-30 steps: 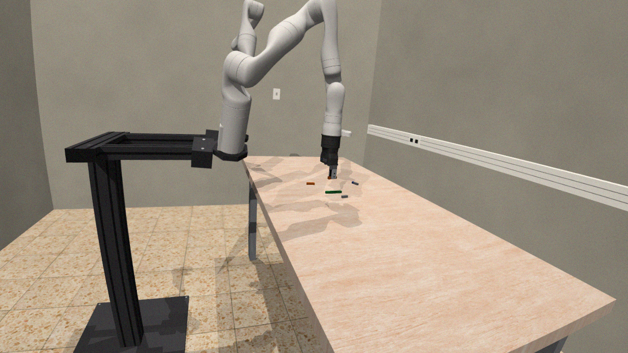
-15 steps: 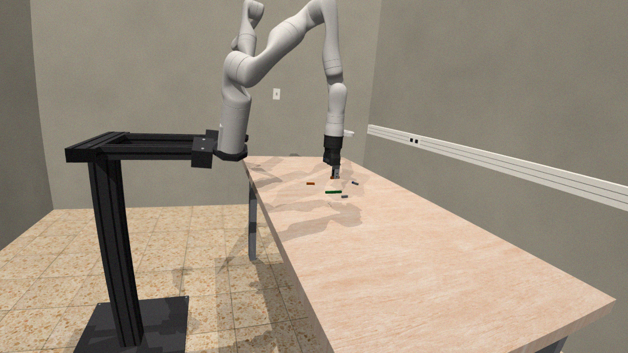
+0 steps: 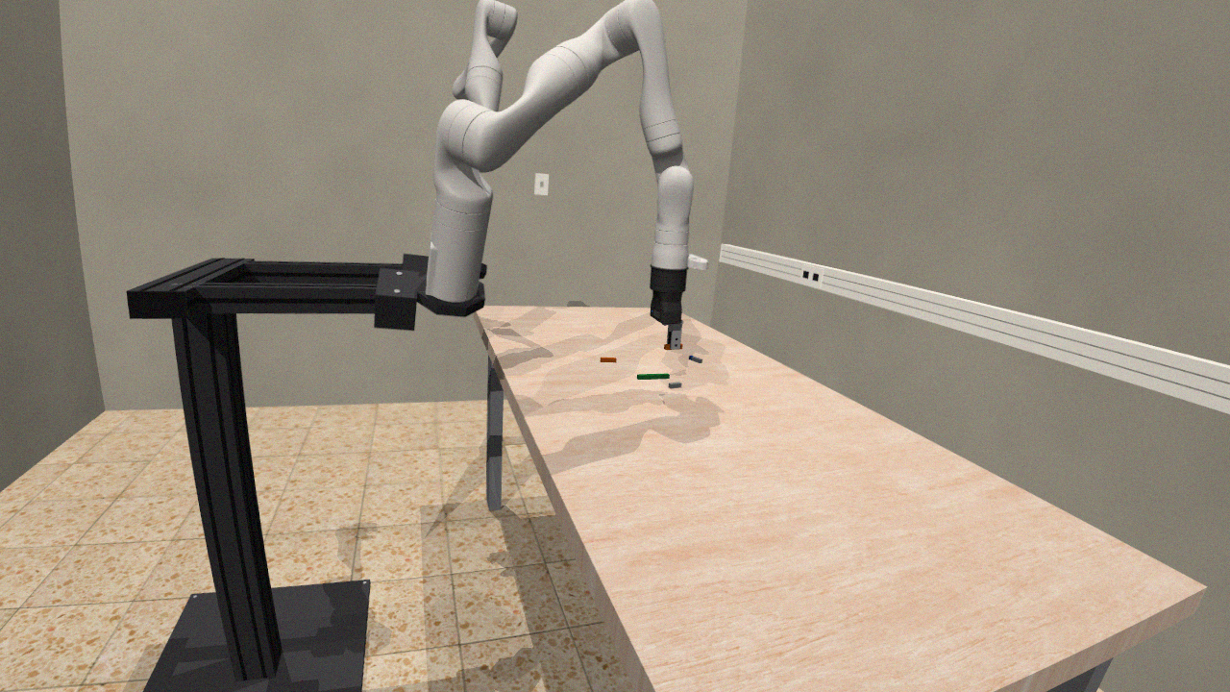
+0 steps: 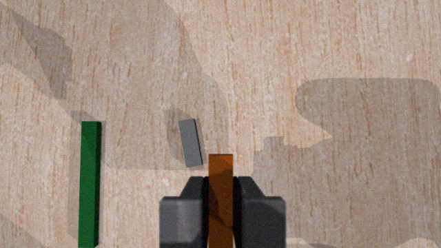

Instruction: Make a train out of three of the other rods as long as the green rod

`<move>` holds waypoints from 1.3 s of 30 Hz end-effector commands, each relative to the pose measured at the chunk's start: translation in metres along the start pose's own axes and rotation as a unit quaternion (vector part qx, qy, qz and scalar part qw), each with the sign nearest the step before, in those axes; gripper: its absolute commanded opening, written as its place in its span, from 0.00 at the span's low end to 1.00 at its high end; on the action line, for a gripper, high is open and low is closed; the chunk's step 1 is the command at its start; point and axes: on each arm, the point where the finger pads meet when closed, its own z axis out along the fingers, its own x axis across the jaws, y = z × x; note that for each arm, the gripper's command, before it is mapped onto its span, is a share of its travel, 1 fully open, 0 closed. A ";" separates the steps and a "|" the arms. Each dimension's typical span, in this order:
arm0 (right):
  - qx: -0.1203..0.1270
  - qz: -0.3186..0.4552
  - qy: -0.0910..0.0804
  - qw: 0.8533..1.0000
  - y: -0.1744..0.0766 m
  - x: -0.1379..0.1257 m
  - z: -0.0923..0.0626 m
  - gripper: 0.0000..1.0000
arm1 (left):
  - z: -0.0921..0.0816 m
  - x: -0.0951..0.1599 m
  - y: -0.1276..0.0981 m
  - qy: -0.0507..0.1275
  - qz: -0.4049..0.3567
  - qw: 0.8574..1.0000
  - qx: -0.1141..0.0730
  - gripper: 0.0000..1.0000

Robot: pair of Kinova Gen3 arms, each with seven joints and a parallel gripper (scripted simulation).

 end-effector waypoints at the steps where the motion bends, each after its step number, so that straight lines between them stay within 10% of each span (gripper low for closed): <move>1: 0.005 0.026 -0.004 1.000 -0.018 -0.005 0.001 0.24 | -0.001 0.000 0.000 0.000 0.000 1.000 -0.001 1.00; 19: 0.029 0.173 -0.037 0.984 -0.112 -0.031 0.000 0.24 | -0.001 0.000 0.000 0.000 0.000 1.000 -0.001 1.00; 39: 0.023 0.351 -0.061 0.934 -0.203 -0.082 -0.006 0.24 | -0.001 0.000 0.000 0.000 0.000 1.000 -0.001 1.00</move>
